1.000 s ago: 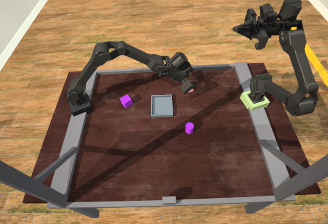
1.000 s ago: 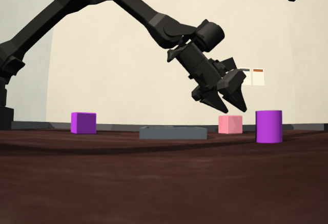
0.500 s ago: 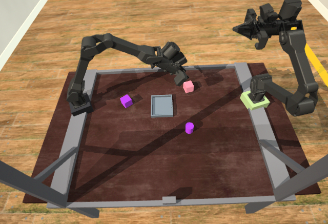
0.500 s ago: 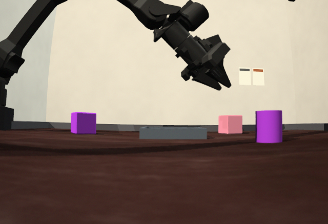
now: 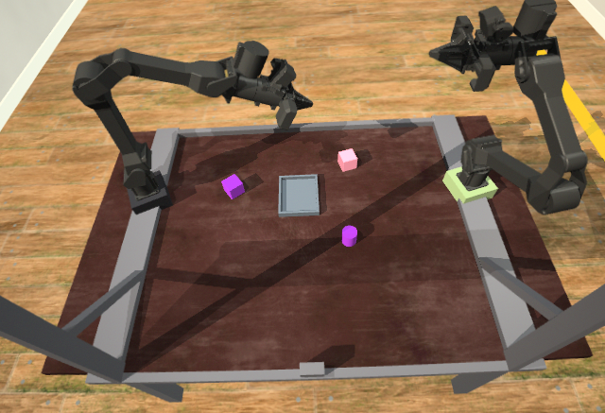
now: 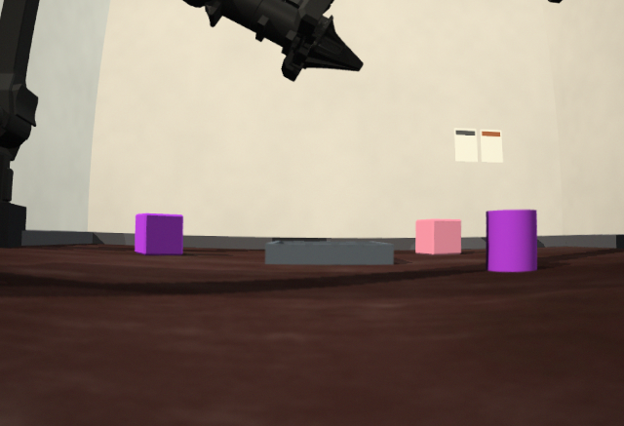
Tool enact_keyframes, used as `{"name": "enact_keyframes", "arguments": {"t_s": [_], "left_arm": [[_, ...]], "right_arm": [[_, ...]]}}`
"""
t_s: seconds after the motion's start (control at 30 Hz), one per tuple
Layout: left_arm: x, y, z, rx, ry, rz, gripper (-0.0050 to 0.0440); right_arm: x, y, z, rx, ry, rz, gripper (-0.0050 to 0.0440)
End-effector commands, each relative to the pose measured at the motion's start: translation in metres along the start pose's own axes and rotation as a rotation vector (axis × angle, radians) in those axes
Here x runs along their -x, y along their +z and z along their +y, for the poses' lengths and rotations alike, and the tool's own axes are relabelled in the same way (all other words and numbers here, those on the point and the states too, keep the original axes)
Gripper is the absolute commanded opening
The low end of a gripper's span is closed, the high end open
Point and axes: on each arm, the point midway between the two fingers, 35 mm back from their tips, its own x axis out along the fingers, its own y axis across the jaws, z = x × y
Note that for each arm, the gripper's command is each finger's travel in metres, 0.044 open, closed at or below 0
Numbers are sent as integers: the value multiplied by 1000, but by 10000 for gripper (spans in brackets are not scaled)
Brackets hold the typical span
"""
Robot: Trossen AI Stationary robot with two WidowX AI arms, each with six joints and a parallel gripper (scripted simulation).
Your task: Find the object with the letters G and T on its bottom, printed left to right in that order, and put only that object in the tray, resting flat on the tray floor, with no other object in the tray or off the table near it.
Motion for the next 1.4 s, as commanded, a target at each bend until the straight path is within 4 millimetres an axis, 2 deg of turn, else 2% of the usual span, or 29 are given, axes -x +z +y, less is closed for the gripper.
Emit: {"name": "enact_keyframes", "arguments": {"t_s": [0.0, 0.2, 0.4, 0.47, 0.57, 0.7, 0.83, 0.93, 0.97, 1.03, 1.07, 1.1, 1.23, 1.37], "left_arm": [[52, 8, -1, -4, -32, -104, 0], [104, -4, -5, -16, -77, -211, 0], [147, -23, -11, -38, -117, -318, -3], [147, -23, -11, -38, -117, -318, -3], [169, -36, -16, -58, -138, -388, -4], [187, -54, -20, -80, -161, -455, -20], [193, -63, -22, -91, -171, -482, -50], [193, -64, -22, -91, -171, -483, -50], [193, -64, -22, -91, -171, -483, 24], [193, -64, -22, -91, -171, -483, 24], [199, -56, -23, -97, -171, -505, 48], [196, -53, -24, -95, -173, -493, 72], [179, -42, -29, -83, -190, -407, 168], [151, -24, -41, -77, -217, -290, 264]], "right_arm": [[0, 4, 0, 8, -1, -1, -50], [0, 4, 0, 8, -1, -1, -50], [0, 4, 0, 8, -1, -1, -50], [0, 4, 0, 8, -1, -1, -50], [0, 4, 0, 8, -1, -1, -50], [0, 4, 0, 8, -1, -1, -50], [0, 4, 0, 8, -1, -1, -50], [0, 4, 0, 8, -1, -1, -50], [0, 4, 0, 8, -1, -1, -50], [0, 4, 0, 8, -1, -1, -50], [0, 4, 0, 8, -1, -1, -50], [0, 4, 0, 8, -1, -1, -50], [0, 4, 0, 8, -1, -1, -50], [0, 4, 0, 8, -1, -1, -50]]}}
